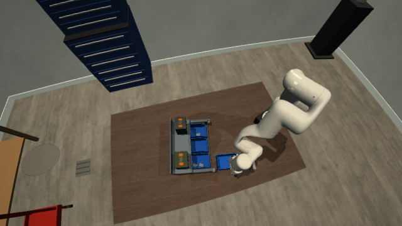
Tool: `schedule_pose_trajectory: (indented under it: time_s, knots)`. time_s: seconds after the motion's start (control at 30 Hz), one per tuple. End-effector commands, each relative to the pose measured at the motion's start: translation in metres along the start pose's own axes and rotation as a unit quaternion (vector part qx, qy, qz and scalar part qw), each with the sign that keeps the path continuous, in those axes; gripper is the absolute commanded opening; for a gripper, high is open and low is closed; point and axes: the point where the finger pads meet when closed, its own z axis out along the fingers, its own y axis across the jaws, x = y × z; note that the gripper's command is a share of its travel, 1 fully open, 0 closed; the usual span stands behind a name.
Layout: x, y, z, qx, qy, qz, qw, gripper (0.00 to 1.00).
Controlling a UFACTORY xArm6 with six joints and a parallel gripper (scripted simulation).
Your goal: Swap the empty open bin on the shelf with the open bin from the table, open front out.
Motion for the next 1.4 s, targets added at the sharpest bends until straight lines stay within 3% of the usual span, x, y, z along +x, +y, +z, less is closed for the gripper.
schedule_pose_trajectory:
  time_s: [0.0, 0.63, 0.67, 1.37]
  knots:
    - [-0.0010, 0.0009, -0.0049, -0.001, -0.001, 0.000, 1.000, 0.26]
    - [-0.0010, 0.0009, -0.0089, -0.001, -0.001, 0.000, 1.000, 0.26]
    - [-0.0010, 0.0009, -0.0089, -0.001, -0.001, 0.000, 1.000, 0.00]
    - [-0.0013, 0.0007, -0.0089, -0.001, -0.001, 0.001, 1.000, 0.00]
